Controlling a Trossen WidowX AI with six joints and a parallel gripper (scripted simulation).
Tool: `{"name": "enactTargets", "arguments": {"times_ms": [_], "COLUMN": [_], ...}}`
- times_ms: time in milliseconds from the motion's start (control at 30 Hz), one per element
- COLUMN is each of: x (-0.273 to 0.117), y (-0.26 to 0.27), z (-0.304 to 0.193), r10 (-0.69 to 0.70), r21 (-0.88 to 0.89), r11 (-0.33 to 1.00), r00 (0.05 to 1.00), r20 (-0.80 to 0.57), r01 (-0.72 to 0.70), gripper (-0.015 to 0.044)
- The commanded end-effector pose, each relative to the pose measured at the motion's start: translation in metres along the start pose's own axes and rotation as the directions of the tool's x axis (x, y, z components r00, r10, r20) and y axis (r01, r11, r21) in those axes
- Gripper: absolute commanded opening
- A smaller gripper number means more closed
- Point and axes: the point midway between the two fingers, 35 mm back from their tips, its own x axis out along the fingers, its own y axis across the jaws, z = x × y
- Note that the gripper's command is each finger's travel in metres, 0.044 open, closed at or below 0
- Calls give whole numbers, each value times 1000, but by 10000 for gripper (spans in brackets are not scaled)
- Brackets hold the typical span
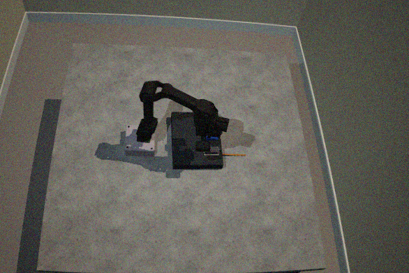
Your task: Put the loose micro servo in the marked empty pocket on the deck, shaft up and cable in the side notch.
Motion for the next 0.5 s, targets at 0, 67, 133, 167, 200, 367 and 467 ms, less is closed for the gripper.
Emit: {"name": "enactTargets", "arguments": {"times_ms": [0, 67, 133, 167, 200, 367, 467], "x": [-8, -8, -8, -10, -14, -51, -59], "y": [2, 2, 2, 2, 2, 3, 3], "z": [-24, -24, -24, -24, -24, -22, -23], "r10": [4, 4, 4, 3, 3, -1, -2], "r21": [-4, -4, -4, -4, -4, -2, -1], "r11": [1000, 1000, 1000, 1000, 1000, 1000, 1000], "r00": [1000, 1000, 1000, 1000, 1000, 1000, 1000], "r20": [-10, -10, -10, -9, -8, 1, 2], "r01": [-4, -4, -4, -3, -3, 1, 2], "gripper": [440, 440, 440, 440, 440, 440, 440]}}
